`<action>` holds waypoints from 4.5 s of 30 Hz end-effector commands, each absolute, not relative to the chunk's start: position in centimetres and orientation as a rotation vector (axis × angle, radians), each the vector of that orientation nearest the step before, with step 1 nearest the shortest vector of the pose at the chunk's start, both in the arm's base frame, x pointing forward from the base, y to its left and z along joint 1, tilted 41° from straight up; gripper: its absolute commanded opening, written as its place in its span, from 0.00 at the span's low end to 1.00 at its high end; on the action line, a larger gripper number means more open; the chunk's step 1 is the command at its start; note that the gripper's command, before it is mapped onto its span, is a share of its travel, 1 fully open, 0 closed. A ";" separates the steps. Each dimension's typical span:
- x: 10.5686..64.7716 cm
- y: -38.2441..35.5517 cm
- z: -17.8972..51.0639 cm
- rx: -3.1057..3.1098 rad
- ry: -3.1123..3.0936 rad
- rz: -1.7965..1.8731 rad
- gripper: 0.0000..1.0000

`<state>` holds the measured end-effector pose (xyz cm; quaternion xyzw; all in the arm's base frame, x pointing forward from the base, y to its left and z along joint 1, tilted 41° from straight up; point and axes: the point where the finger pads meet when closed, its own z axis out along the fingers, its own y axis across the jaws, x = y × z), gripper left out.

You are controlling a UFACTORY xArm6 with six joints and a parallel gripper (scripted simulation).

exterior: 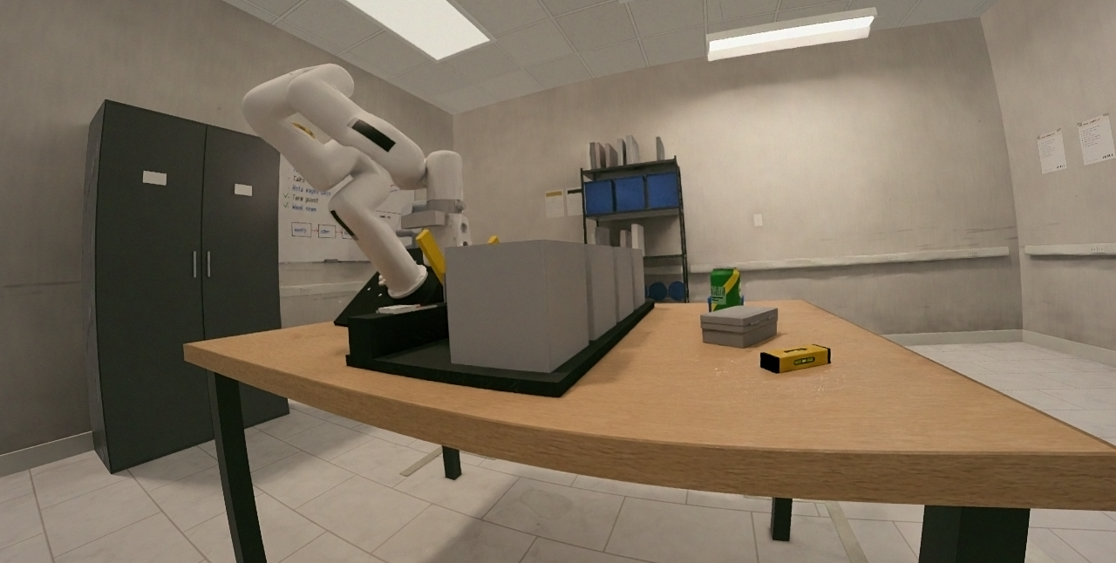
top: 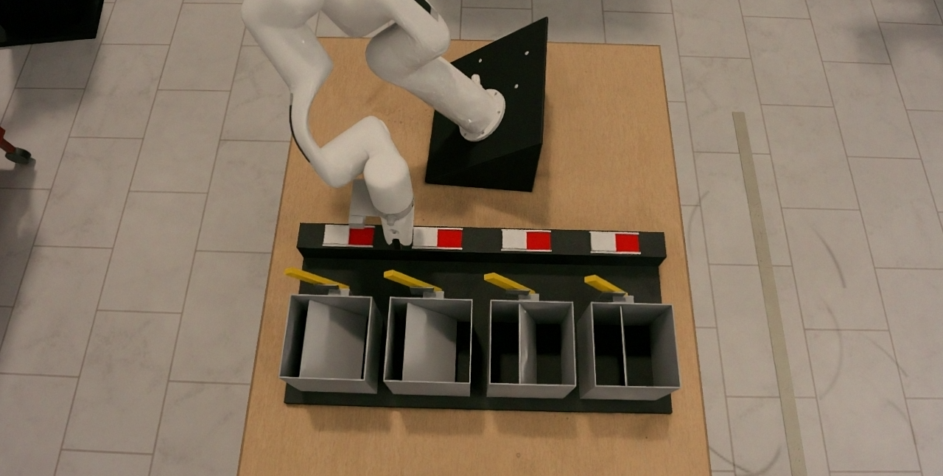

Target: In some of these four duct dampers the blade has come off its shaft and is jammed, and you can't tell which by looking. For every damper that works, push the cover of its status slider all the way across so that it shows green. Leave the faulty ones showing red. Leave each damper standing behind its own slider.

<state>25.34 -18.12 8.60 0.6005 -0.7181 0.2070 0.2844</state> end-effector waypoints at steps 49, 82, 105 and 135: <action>25.4 -18.1 8.3 1.607 -1.922 0.557 0.00; 25.6 -17.3 7.5 1.607 -1.922 0.557 0.00; 25.7 -16.4 6.7 1.607 -1.922 0.557 0.00; 25.9 -15.3 5.7 1.607 -1.922 0.557 0.00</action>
